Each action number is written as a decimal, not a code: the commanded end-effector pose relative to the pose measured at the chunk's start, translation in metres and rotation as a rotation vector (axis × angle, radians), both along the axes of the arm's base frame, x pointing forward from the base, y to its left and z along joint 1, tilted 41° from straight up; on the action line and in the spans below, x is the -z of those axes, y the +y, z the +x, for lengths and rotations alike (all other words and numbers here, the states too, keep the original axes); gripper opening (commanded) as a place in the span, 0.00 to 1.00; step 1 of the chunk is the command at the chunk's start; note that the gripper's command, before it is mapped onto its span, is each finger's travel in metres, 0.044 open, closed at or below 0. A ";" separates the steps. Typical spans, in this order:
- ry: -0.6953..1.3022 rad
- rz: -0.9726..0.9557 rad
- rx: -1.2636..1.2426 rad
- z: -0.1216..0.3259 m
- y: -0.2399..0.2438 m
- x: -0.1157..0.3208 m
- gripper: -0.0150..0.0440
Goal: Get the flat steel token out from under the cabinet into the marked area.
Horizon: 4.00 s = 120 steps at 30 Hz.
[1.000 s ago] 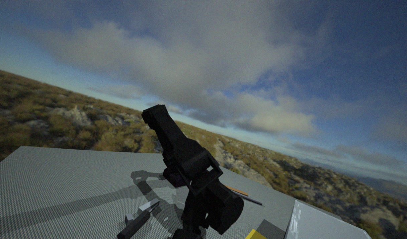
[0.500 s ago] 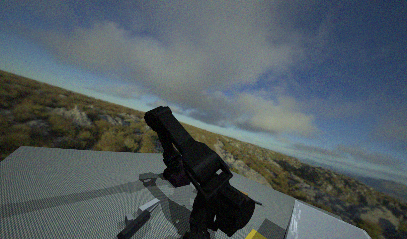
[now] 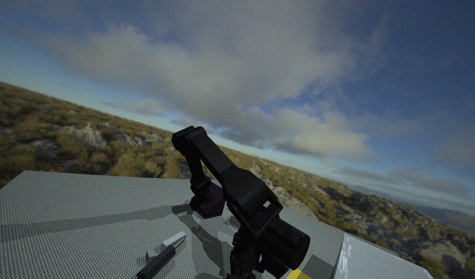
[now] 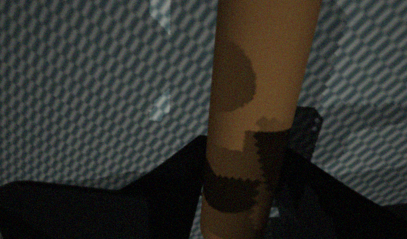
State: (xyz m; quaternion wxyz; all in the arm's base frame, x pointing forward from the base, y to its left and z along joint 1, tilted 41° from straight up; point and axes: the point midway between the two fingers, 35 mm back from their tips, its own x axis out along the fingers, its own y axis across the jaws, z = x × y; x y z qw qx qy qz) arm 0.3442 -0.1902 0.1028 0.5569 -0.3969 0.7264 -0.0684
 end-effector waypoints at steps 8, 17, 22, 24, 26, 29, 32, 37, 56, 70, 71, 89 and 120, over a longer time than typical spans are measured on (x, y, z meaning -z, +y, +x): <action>-0.003 -0.001 0.000 0.014 0.006 0.006 0.25; -0.003 0.000 0.000 0.010 0.011 0.011 0.25; -0.003 0.000 0.000 0.008 0.014 0.014 0.25; -0.003 0.000 0.000 0.007 0.015 0.015 0.25; -0.002 0.000 0.000 0.006 0.016 0.016 0.25; -0.002 0.000 0.000 0.004 0.018 0.018 0.25; -0.002 0.000 0.000 0.003 0.020 0.019 0.25; -0.002 0.001 0.000 0.001 0.024 0.022 0.25; -0.001 0.002 0.000 -0.007 0.034 0.030 0.25; -0.001 0.001 0.000 -0.012 0.031 0.028 0.25; -0.001 0.001 0.000 -0.013 0.030 0.027 0.25; 0.000 0.001 0.000 -0.033 0.021 0.016 0.25; 0.002 -0.001 0.000 -0.068 0.004 -0.001 0.25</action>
